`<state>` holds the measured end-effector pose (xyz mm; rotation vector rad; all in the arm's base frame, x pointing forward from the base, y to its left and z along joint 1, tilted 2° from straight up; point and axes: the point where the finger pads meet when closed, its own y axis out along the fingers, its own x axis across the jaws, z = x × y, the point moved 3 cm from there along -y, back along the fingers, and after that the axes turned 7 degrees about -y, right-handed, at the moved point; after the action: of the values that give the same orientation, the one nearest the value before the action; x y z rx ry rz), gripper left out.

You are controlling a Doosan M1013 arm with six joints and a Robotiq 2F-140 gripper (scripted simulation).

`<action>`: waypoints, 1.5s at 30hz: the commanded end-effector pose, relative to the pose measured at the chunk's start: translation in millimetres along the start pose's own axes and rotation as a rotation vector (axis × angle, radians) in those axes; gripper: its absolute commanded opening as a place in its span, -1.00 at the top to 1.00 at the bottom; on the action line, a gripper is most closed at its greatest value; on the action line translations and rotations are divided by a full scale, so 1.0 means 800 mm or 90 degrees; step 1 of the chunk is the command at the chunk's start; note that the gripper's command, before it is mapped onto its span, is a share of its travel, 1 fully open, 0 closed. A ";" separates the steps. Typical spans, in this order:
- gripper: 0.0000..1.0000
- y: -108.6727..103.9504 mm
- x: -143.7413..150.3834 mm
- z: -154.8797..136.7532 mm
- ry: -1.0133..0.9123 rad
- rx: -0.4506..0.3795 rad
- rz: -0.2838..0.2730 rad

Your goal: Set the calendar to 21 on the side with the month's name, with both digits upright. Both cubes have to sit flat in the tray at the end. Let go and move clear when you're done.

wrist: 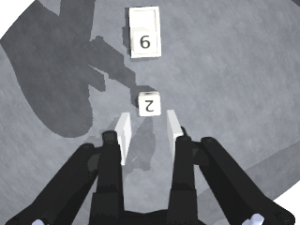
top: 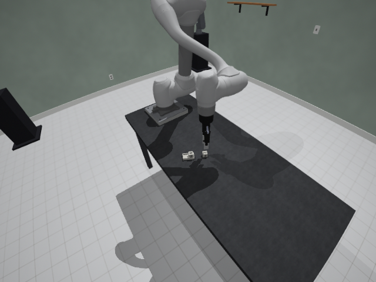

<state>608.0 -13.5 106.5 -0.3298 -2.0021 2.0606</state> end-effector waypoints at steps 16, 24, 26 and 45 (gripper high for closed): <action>0.30 0.022 0.001 0.002 0.001 0.004 -0.001; 0.30 0.038 0.001 0.002 0.001 0.004 -0.001; 0.30 0.042 0.001 0.002 0.001 0.004 -0.001; 0.30 0.066 0.001 0.002 0.001 0.004 -0.001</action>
<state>609.4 -13.8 60.5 -0.3328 -2.0035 2.0624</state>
